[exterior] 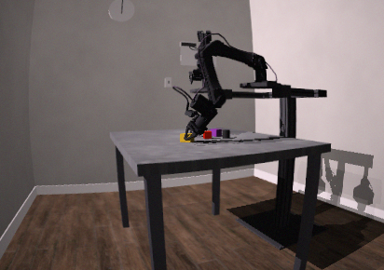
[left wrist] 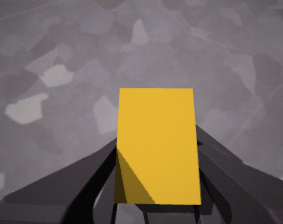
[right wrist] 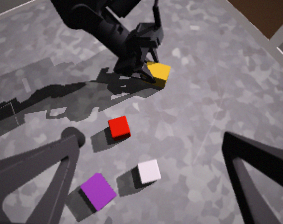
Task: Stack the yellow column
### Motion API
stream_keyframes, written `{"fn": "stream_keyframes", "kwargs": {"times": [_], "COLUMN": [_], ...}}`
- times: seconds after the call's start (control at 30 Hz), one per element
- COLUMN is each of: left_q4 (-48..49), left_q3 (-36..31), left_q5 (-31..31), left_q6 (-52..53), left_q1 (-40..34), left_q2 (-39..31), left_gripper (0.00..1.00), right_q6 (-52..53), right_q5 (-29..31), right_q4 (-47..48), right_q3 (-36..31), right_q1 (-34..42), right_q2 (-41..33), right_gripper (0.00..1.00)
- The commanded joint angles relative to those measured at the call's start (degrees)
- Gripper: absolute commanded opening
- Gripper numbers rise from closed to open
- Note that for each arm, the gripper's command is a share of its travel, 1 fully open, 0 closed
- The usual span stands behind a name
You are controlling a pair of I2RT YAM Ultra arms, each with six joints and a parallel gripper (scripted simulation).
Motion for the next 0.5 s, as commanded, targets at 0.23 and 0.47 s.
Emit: {"fn": "stream_keyframes", "kwargs": {"times": [0.23, 0.47], "left_q4": [1.59, -0.07], "left_q3": [0.28, -2.31], "left_q5": [0.29, 0.29], "left_q6": [-0.03, -0.08], "left_q1": [0.12, 0.09], "left_q2": [0.40, -3.11], "left_gripper": [0.00, 0.35], "right_q6": [-0.14, -0.14], "right_q5": [-0.07, -0.07], "right_q4": [1.14, 1.14], "right_q3": [1.54, 1.54], "right_q1": [-0.18, -0.18], "right_q2": [-0.30, -0.30], "right_gripper": [1.00, 1.00]}}
